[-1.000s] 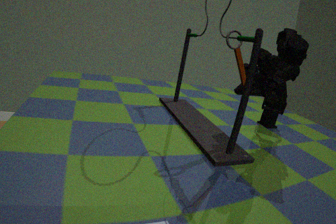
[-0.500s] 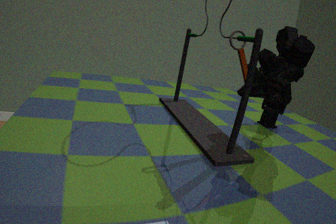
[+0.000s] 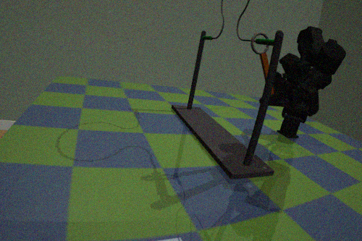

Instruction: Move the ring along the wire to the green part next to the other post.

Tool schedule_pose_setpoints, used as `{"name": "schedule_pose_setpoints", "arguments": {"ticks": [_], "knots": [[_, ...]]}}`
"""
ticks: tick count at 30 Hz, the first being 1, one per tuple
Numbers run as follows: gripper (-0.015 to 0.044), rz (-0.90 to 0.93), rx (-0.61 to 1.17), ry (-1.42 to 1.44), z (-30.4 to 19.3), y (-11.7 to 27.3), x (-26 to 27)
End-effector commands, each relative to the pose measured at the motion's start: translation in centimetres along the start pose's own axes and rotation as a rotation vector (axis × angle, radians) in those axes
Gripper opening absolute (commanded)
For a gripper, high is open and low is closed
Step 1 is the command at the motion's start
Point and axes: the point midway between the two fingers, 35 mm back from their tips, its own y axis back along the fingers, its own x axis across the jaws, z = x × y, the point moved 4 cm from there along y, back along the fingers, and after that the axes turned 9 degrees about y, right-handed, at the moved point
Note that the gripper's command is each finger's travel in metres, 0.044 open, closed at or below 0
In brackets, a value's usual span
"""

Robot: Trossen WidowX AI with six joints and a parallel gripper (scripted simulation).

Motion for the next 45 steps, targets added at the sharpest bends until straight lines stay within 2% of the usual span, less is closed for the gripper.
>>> {"name": "schedule_pose_setpoints", "arguments": {"ticks": [1, 36, 45], "knots": [[-0.015, -0.003, -0.006, -0.01, 0.25, 0.01, 0.27], [-0.015, -0.003, -0.006, -0.01, -0.74, -0.56, 0.53], [0.0086, 0.002, -0.005, -0.006, -0.61, -0.51, 0.59]]}}
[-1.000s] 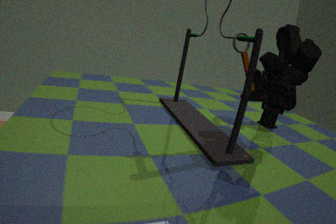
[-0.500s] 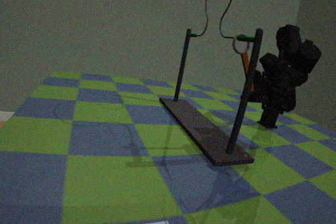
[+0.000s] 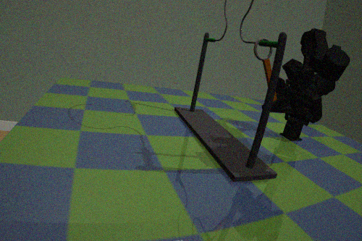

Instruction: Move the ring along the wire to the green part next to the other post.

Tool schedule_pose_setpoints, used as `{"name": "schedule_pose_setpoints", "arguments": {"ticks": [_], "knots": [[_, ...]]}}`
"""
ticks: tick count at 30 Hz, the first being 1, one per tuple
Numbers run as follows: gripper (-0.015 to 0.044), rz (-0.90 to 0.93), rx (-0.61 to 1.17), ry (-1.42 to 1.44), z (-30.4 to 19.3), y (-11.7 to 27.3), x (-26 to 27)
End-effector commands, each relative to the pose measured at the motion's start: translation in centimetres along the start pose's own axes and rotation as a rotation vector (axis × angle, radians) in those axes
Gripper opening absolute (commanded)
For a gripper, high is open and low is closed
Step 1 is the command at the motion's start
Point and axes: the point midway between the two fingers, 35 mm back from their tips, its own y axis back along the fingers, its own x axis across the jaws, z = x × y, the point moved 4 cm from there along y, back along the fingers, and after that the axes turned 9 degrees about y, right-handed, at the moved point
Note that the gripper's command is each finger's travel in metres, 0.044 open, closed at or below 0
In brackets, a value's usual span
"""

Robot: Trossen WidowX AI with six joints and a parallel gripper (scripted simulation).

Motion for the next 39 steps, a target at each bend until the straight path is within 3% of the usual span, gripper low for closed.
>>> {"name": "schedule_pose_setpoints", "arguments": {"ticks": [1, 3, 17, 39], "knots": [[0.0113, 0.0, 0.0, 0.0, 0.0, 0.0, 0.0], [0.016, 0.0, 0.001, 0.0, 0.0, 0.2, 0.0], [0.016, -0.003, 0.004, -0.004, -0.2, 4.9, 0.0], [0.016, -0.003, 0.004, -0.003, -0.2, 4.9, 0.0]]}}
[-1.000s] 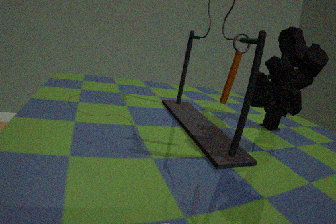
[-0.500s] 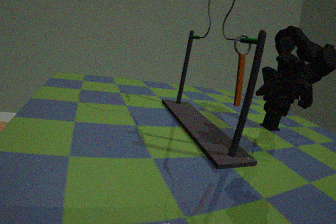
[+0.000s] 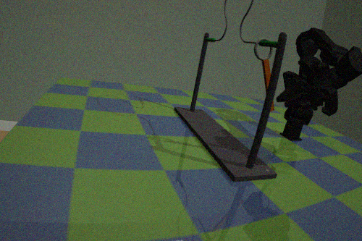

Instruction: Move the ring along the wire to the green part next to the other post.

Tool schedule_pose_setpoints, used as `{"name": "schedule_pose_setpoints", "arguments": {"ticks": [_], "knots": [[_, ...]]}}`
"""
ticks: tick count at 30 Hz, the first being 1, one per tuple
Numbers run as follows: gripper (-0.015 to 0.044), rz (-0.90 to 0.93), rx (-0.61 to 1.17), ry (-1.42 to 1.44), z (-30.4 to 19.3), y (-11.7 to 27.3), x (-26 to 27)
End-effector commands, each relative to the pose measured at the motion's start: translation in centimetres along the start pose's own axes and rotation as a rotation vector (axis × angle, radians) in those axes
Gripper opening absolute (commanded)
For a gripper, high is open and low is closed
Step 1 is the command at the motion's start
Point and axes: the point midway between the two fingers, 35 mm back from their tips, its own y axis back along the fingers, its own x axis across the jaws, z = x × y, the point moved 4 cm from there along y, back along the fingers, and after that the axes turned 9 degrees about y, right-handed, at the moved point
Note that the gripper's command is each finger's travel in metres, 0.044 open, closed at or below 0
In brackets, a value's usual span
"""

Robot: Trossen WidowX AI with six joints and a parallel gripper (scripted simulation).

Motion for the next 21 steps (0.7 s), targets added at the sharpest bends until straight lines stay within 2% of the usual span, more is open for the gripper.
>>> {"name": "schedule_pose_setpoints", "arguments": {"ticks": [1, 11, 13, 17, 21], "knots": [[0.016, -0.002, -0.004, -0.007, 0.2, 0.1, 0.0], [0.016, -0.002, -0.004, -0.007, 0.2, 0.1, 0.0], [0.0212, 0.0, 0.003, -0.001, 0.0, 0.6, 0.1], [0.0317, 0.0, -0.001, 0.0, 0.0, 4.0, -0.1], [0.0423, 0.001, -0.006, 0.001, 0.1, 4.6, -0.2]]}}
